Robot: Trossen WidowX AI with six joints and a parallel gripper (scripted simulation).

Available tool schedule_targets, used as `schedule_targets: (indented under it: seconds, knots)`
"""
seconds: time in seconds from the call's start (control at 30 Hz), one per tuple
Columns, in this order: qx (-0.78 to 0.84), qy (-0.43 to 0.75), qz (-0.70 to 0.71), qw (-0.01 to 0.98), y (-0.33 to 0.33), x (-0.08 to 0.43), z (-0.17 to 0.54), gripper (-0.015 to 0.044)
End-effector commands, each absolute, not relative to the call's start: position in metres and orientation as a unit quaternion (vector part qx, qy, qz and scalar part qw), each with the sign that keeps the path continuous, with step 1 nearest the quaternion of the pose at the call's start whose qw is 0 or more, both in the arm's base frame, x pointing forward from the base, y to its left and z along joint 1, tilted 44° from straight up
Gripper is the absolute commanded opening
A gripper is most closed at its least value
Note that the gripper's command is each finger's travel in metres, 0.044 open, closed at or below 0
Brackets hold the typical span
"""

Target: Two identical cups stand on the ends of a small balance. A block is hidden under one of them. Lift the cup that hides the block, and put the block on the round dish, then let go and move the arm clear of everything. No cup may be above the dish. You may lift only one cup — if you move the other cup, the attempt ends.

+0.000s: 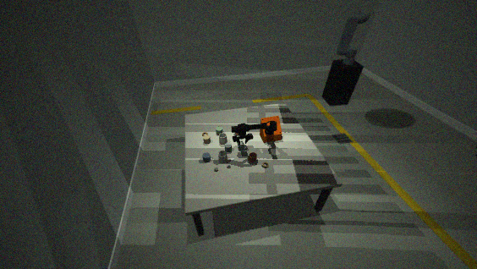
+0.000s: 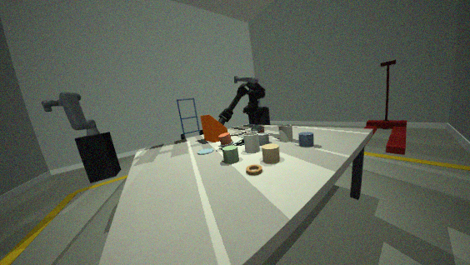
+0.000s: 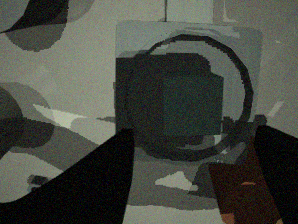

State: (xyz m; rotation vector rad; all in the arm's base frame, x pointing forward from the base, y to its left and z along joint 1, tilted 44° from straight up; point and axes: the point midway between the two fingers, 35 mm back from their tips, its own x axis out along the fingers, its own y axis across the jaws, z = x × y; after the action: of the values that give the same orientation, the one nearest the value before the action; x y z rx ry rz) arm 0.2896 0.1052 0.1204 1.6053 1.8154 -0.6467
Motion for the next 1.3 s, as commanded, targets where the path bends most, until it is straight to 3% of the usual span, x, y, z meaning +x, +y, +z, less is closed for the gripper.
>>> schedule_targets:
  seconds: [0.0, 0.83, 0.97, 1.27]
  knots:
    - [0.608, 0.689, -0.249, 0.305, 0.109, 0.288, 0.115, 0.026]
    - [0.609, 0.689, -0.248, 0.305, 0.134, 0.285, 0.088, 0.026]
    - [0.609, 0.689, -0.248, 0.305, 0.134, 0.285, 0.088, 0.0155]
    - [0.609, 0.689, -0.248, 0.305, 0.134, 0.285, 0.088, 0.0075]
